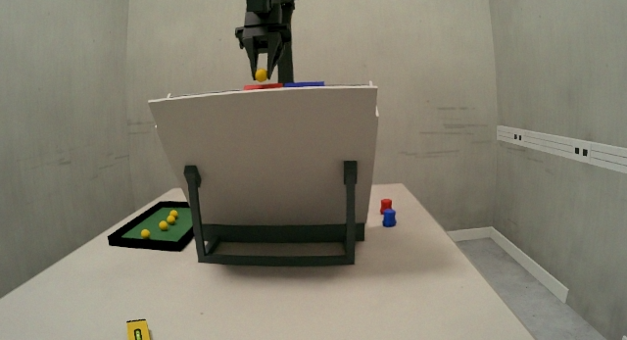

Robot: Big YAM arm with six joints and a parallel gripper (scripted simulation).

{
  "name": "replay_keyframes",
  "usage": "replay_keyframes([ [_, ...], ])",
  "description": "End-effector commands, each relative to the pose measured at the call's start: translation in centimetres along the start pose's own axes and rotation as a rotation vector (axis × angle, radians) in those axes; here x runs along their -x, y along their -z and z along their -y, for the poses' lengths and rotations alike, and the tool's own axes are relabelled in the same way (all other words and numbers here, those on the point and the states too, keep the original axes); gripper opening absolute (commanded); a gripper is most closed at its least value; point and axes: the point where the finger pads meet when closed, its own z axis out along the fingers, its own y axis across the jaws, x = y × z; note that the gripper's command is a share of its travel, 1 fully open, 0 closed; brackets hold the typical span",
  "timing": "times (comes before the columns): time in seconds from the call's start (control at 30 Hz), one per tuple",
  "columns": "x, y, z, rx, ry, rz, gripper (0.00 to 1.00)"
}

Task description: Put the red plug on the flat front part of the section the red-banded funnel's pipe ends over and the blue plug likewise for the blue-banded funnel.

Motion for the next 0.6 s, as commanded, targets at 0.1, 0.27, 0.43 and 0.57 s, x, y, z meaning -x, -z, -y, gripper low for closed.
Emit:
replay_keyframes([
  [0.1, 1.51, 1.00, 0.24, -0.001, -0.001, 0.019, 0.00],
  [0.27, 1.60, 1.07, 0.25, -0.001, -0.001, 0.022, 0.00],
  [0.43, 1.75, 1.19, 0.27, -0.001, -0.001, 0.032, 0.00],
  [0.57, 1.88, 1.28, 0.29, -0.001, -0.001, 0.040, 0.00],
])
